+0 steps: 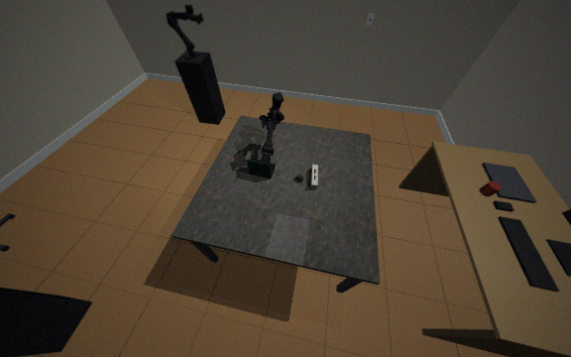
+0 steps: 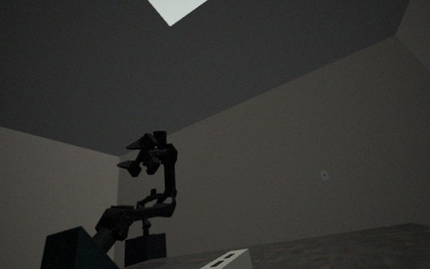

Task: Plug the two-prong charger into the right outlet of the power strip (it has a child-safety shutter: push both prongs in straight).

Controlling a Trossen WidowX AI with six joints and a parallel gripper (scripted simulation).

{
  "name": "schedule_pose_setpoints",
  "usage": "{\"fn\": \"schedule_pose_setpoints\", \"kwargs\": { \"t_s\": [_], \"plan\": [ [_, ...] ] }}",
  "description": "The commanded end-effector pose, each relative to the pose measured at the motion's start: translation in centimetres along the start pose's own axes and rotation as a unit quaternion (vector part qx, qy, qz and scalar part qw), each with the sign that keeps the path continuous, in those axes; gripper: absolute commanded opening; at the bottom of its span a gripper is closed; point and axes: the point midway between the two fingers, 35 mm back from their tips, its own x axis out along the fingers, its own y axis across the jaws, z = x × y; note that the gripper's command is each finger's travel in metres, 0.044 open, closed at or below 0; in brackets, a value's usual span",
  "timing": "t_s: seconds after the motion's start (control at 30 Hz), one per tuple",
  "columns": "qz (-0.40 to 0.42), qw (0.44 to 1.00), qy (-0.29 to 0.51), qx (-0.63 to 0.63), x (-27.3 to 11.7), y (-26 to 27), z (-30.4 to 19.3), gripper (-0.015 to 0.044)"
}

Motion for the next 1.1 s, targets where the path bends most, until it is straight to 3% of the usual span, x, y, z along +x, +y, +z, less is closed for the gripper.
{"fn": "schedule_pose_setpoints", "kwargs": {
  "t_s": [0.0,0.53,1.07],
  "plan": [
    [0.000,1.000,-0.001,0.001,0.0,-0.1,0.0,0.0426],
    [-0.002,0.989,-0.113,0.093,3.8,-5.6,2.4,0.0440],
    [0.048,0.957,-0.218,0.188,7.4,-10.3,6.9,0.0440]
  ]
}}
